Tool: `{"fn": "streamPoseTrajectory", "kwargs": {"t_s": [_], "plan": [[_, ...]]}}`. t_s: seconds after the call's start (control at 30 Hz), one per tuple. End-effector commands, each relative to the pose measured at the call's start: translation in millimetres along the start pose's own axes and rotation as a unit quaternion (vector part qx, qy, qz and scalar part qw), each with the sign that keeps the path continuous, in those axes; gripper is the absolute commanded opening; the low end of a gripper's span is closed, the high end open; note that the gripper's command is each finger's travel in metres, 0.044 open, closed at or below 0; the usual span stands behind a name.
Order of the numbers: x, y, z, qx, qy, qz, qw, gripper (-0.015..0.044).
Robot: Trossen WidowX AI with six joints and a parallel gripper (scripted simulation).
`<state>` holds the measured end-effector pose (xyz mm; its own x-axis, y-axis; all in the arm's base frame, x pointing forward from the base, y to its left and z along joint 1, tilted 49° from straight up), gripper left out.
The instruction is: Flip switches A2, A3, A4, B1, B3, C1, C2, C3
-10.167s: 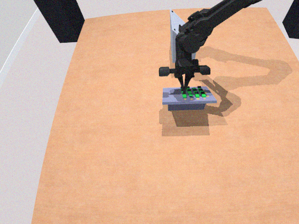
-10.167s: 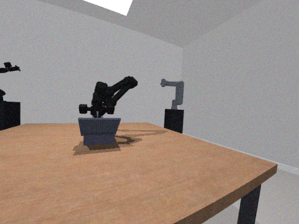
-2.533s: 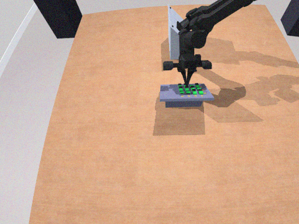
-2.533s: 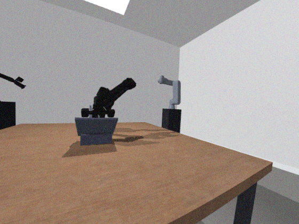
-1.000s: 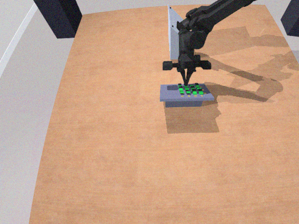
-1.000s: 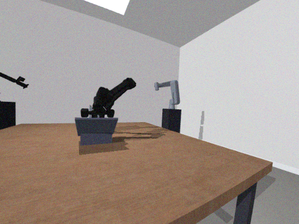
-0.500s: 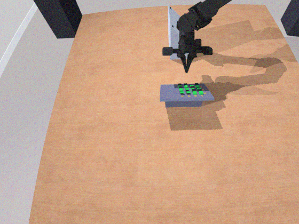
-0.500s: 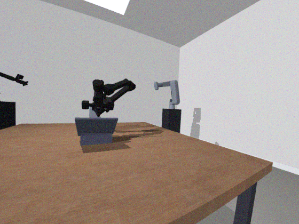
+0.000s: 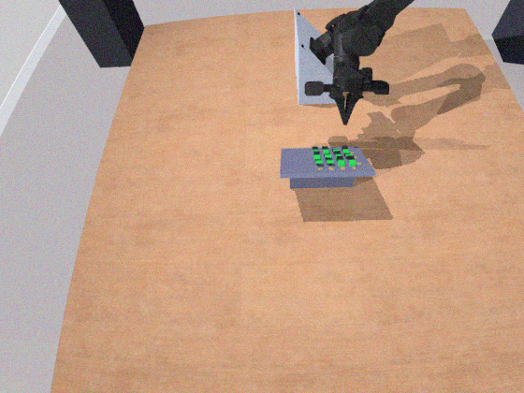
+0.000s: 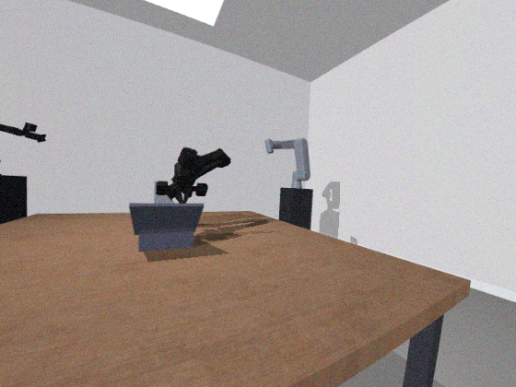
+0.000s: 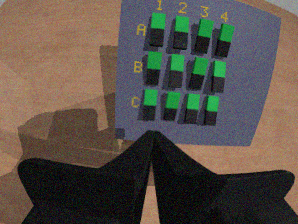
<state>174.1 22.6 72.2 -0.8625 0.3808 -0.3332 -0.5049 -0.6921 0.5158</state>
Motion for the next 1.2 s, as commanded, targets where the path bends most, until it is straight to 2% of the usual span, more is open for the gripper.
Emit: {"fn": "streamPoseTrajectory", "kwargs": {"t_s": [0.0,0.1,1.17], "plan": [[4,-17,0,0.002,-0.003,-0.002,1.000,0.0000],[6,-29,1,-0.002,-0.005,-0.010,1.000,0.0000],[7,-54,2,-0.003,-0.005,-0.010,1.000,0.0000]]}}
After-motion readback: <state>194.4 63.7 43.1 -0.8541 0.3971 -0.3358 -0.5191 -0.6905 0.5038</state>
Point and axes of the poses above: the point midway between the two fingers, 35 mm back from their tips, its own y axis back along the fingers, its own z axis across the jaws, x = y × z, the point moved 7 cm from there along y, back along the fingers, and after that the axes turned 6 degrees about -y, right-handed, at the moved point
